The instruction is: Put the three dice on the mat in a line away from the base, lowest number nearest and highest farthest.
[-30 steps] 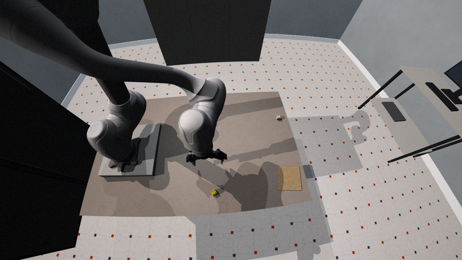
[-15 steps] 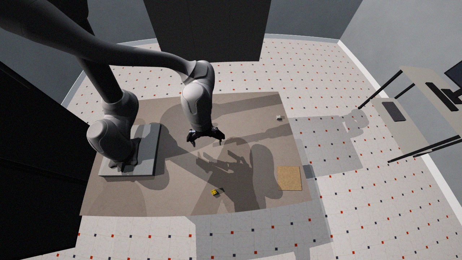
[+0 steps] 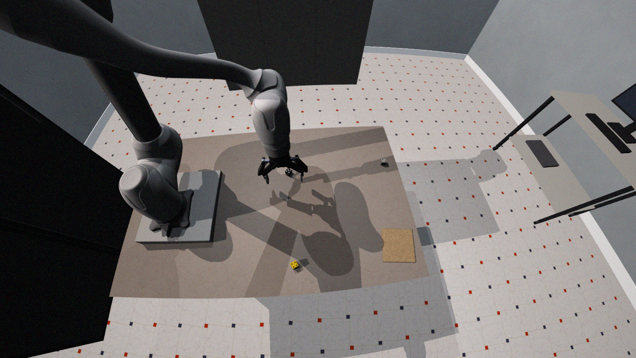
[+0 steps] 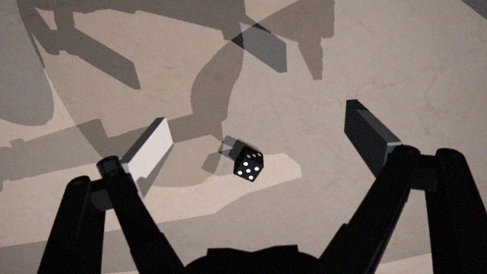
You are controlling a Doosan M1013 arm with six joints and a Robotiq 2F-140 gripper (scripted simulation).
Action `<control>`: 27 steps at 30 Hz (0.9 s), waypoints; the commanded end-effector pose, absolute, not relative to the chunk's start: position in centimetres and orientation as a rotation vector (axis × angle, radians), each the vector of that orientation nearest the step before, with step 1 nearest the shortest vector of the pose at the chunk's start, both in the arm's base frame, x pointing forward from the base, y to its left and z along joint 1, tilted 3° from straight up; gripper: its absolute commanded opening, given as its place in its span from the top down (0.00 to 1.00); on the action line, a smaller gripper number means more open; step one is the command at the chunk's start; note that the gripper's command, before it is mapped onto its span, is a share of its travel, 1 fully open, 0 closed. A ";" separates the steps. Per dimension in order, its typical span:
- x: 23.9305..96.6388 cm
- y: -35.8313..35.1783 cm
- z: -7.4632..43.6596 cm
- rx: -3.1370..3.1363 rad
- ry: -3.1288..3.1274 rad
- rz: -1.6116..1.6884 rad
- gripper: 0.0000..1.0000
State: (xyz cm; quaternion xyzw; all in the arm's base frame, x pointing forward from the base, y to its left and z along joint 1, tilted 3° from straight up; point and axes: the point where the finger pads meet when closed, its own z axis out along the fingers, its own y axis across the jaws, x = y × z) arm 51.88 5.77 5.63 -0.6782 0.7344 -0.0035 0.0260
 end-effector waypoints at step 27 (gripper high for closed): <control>52.2 9.8 5.8 -2.095 2.271 -0.013 0.00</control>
